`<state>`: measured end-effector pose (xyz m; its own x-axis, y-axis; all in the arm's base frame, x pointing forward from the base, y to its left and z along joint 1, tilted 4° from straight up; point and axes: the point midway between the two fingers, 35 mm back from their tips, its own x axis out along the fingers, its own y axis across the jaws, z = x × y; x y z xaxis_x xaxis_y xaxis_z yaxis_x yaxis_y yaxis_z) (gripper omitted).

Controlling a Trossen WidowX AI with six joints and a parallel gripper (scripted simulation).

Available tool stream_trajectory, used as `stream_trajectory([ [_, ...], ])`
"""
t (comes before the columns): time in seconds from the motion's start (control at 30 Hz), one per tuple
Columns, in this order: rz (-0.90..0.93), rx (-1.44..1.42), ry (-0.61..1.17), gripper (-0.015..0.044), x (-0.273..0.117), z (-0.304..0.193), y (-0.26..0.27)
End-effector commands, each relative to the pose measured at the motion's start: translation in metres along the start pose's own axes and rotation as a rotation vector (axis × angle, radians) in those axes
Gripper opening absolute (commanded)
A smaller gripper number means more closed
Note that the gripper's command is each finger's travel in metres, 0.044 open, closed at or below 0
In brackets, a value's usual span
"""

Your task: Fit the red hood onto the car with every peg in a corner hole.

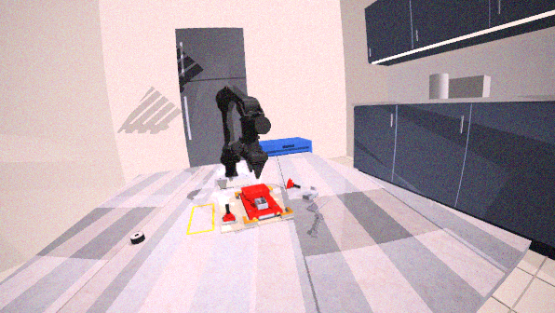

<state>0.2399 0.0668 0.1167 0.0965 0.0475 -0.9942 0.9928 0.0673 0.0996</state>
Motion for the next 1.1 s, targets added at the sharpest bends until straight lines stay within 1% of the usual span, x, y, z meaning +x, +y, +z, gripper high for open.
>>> stream_trajectory([
  [0.0,-0.012,0.006,0.001,0.044,0.006,0.0,-0.003],
  [1.07,-0.012,0.006,0.001,0.044,0.034,0.001,-0.003],
])
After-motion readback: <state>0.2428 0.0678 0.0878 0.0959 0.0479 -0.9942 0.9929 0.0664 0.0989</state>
